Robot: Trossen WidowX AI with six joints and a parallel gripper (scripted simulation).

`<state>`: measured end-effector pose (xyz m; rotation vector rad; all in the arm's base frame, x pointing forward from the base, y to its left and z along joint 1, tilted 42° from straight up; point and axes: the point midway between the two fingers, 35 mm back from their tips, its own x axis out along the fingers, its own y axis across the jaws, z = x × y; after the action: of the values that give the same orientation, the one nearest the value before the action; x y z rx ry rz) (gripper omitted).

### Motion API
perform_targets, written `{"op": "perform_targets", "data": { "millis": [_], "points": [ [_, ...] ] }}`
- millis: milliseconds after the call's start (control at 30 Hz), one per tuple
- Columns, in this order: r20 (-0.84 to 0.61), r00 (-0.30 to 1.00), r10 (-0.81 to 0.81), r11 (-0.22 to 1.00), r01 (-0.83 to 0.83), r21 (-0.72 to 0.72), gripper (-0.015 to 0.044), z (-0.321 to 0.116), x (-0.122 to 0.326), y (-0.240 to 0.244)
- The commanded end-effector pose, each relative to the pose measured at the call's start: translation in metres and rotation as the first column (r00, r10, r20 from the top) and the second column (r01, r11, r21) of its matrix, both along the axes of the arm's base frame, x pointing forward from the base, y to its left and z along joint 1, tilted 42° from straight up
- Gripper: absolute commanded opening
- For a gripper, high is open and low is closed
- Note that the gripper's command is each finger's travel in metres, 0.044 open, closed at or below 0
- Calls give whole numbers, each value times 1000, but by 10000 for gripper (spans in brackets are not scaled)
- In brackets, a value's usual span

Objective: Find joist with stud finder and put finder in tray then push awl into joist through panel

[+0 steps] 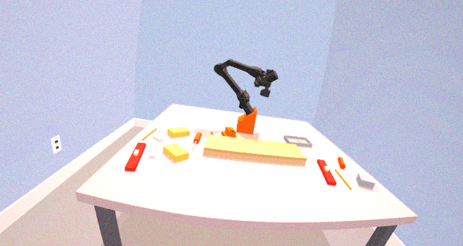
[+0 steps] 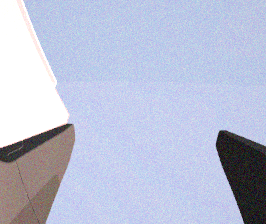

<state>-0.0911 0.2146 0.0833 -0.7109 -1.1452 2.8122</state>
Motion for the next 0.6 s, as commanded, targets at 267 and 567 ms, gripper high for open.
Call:
{"op": "perform_targets", "data": {
  "millis": [267,567],
  "points": [
    [371,809,-455,772,567,-289,440,-40,102,-1],
    [738,125,-663,-75,970,-231,440,-63,226,-64]
  ]
}}
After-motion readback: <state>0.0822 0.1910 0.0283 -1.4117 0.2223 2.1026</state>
